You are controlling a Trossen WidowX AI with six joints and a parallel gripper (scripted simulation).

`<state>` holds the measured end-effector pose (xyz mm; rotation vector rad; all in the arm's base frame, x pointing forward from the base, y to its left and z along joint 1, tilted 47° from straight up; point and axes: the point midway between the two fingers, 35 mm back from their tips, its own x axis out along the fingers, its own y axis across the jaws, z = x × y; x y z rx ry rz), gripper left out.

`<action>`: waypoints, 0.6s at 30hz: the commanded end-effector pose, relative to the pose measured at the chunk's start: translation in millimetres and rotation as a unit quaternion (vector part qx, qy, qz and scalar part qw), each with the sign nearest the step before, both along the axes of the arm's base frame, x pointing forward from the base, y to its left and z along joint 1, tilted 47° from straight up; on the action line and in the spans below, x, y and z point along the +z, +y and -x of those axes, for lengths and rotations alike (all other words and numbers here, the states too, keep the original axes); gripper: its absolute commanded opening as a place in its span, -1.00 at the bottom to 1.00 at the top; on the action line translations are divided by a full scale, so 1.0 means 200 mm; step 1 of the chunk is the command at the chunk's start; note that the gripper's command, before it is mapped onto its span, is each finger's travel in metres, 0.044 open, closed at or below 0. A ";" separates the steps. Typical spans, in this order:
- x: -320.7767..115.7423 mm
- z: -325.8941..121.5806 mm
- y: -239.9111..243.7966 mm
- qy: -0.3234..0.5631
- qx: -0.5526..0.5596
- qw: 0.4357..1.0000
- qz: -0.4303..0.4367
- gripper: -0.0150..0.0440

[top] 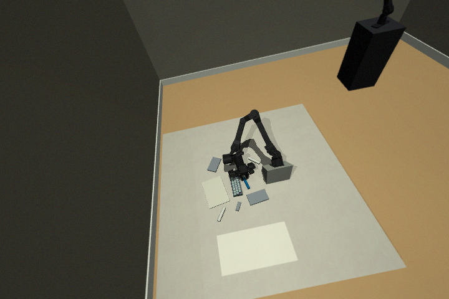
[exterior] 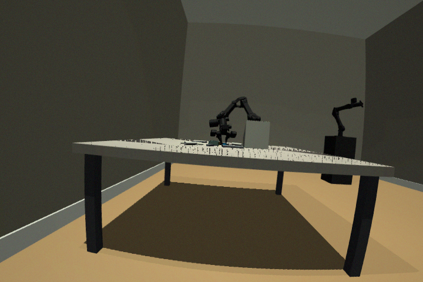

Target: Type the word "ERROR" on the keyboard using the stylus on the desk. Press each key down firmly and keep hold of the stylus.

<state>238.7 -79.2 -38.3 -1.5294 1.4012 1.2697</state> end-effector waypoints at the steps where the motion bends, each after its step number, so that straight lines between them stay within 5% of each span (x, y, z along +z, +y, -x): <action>1: 0.00 0.00 0.00 0.000 0.000 1.000 0.000 0.02; 18: 0.20 0.01 0.22 0.003 0.003 1.000 0.000 0.02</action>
